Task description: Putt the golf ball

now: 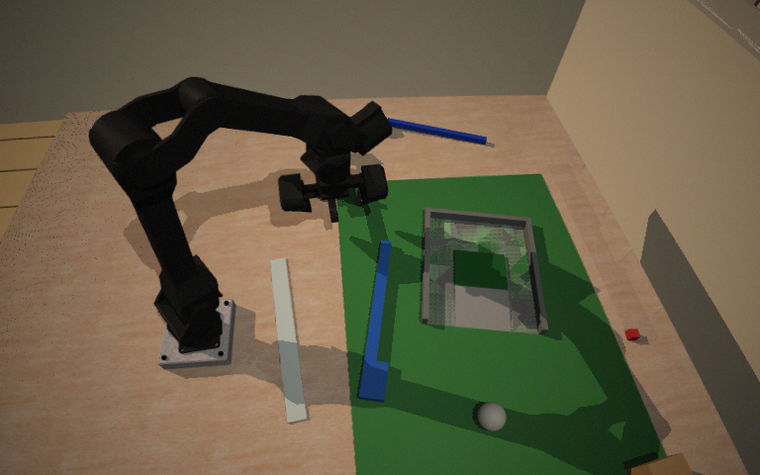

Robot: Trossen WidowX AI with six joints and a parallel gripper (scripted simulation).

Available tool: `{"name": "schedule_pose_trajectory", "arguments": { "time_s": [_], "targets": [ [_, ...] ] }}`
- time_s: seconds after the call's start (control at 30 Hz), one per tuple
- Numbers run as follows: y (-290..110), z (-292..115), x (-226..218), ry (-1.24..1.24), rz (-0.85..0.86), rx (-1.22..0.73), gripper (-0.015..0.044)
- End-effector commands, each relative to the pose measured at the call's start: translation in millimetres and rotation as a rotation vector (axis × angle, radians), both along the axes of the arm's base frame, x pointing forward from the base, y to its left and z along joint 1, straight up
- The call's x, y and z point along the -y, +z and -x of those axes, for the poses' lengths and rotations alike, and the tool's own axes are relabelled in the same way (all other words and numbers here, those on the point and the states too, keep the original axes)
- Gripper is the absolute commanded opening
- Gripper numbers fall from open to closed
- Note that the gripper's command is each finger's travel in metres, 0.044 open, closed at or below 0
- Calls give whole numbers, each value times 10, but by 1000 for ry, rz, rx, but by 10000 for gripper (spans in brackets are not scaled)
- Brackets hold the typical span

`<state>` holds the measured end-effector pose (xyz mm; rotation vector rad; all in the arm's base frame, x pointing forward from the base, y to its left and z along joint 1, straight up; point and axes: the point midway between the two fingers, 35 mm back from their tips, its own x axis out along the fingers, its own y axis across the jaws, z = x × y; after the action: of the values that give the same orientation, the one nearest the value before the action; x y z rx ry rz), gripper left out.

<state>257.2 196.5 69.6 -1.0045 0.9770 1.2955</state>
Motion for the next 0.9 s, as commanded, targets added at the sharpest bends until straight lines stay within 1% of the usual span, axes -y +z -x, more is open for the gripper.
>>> {"name": "schedule_pose_trajectory", "arguments": {
  "time_s": [0.0,0.27,0.57,0.87],
  "targets": [
    [-100,28,8,5,4,-12,440],
    [-224,28,7,5,4,-12,440],
    [-234,28,7,5,4,-12,440],
    [-204,5,2,0,3,-5,204]
  ]
}}
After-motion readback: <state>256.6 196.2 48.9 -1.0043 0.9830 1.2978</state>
